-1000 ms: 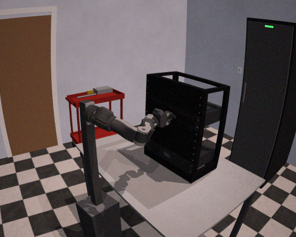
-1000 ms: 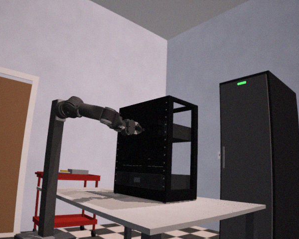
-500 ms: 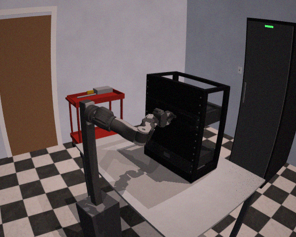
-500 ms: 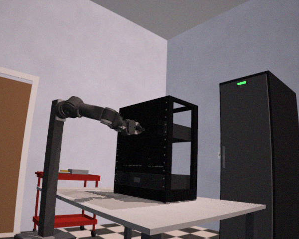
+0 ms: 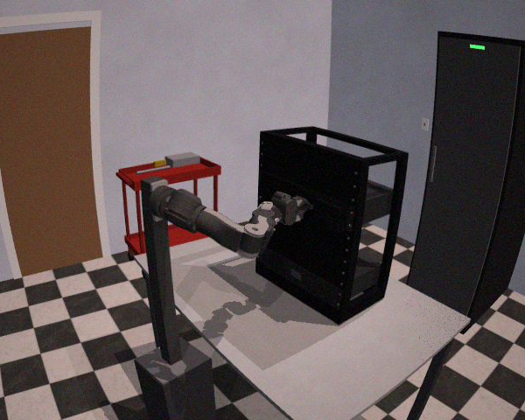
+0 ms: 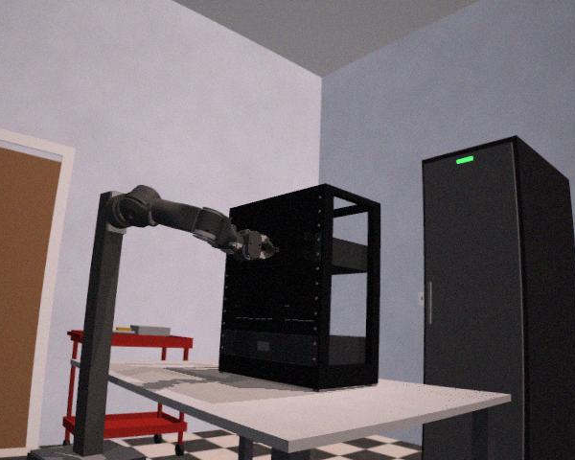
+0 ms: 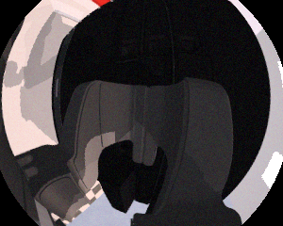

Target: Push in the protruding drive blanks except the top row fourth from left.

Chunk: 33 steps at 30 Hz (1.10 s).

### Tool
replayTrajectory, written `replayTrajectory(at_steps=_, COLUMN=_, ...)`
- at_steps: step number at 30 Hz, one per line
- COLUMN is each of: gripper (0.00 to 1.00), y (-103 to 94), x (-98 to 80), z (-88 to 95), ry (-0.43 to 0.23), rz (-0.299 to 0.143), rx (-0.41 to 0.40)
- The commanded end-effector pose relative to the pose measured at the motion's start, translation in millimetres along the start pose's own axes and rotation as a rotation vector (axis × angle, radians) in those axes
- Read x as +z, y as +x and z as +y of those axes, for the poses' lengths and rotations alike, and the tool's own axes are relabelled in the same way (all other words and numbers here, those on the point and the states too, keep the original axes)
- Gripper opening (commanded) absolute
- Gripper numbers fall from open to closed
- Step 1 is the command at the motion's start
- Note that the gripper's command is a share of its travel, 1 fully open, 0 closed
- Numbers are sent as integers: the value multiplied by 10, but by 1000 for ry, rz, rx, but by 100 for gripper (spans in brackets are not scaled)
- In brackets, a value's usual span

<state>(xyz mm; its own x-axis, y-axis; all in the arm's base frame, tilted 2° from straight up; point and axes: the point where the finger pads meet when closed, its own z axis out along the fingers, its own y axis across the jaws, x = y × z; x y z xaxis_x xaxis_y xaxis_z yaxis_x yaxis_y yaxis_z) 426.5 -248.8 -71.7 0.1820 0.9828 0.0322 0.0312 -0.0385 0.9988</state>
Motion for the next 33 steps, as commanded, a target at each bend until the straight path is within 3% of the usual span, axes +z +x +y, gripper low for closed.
replayTrajectory(at_steps=1, gripper=0, y=22, x=21, z=42, ry=-8, rz=10, rx=2)
replayTrajectory(at_steps=33, gripper=0, y=30, x=75, z=57, ry=-8, rz=10, rx=2)
